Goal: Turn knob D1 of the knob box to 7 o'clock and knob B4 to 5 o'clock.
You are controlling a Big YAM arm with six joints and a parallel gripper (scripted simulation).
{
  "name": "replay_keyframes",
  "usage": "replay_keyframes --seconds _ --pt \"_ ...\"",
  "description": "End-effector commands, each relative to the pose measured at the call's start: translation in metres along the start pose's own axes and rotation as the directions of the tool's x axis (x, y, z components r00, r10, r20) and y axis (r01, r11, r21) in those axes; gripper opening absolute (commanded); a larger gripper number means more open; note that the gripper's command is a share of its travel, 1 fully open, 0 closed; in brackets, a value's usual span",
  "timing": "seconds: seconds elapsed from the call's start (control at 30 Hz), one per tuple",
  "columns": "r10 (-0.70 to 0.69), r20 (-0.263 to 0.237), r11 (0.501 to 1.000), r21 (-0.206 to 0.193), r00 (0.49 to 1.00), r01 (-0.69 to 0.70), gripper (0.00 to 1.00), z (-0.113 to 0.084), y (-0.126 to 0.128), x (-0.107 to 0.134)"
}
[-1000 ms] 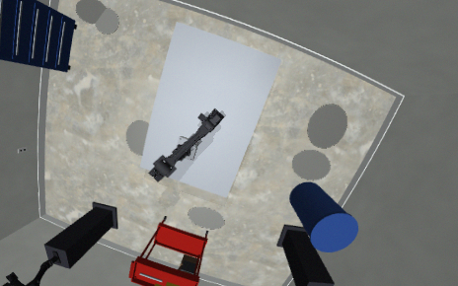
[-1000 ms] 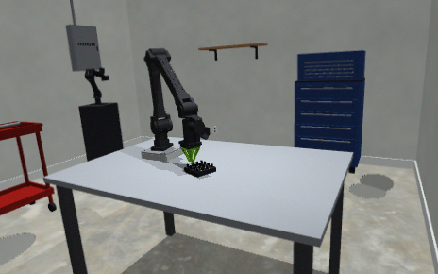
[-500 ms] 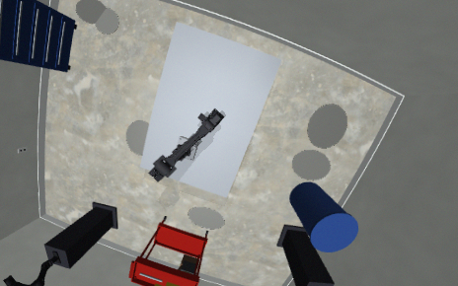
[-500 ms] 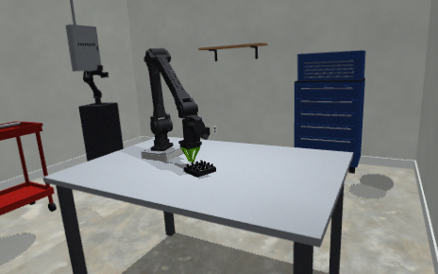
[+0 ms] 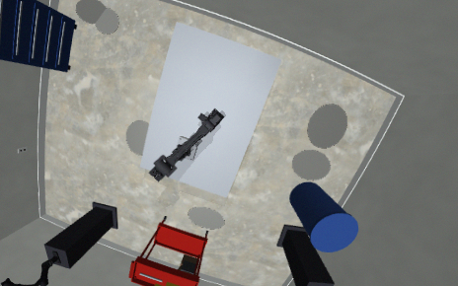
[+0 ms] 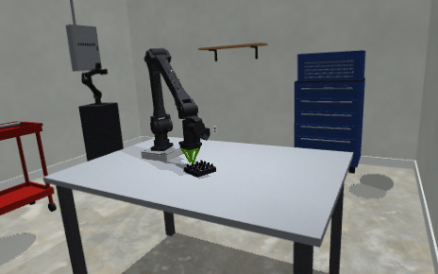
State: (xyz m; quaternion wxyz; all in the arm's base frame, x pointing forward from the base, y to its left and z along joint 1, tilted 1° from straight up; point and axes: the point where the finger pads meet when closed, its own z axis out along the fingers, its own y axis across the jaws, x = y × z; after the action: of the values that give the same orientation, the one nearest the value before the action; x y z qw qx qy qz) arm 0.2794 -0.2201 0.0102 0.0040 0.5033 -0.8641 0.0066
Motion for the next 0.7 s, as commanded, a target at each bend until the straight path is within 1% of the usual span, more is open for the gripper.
replay_keyframes --seconds 0.0,0.07,0.13,0.23,0.33,0.37,0.43,0.67 --pt "-0.012 0.003 1.0 0.009 1.0 0.012 0.2 0.0026 -0.0048 0.0008" --pt "-0.012 0.002 1.0 0.02 1.0 0.012 0.2 0.0014 -0.01 0.0016" --pt "-0.012 0.003 1.0 0.012 1.0 0.011 0.2 0.0049 -0.0042 0.0008" --pt "-0.011 0.001 1.0 0.021 1.0 0.011 0.2 0.0049 -0.0109 0.0019" --pt "-0.011 0.002 1.0 0.018 1.0 0.011 0.2 0.0067 -0.009 0.0016" --pt "-0.011 0.001 1.0 0.021 1.0 0.011 0.2 0.0011 -0.0062 0.0013" --pt "-0.011 0.001 1.0 0.024 1.0 0.011 0.2 0.0046 -0.0081 0.0016" --pt "-0.011 0.002 1.0 0.017 1.0 0.011 0.2 0.0074 -0.0078 0.0015"
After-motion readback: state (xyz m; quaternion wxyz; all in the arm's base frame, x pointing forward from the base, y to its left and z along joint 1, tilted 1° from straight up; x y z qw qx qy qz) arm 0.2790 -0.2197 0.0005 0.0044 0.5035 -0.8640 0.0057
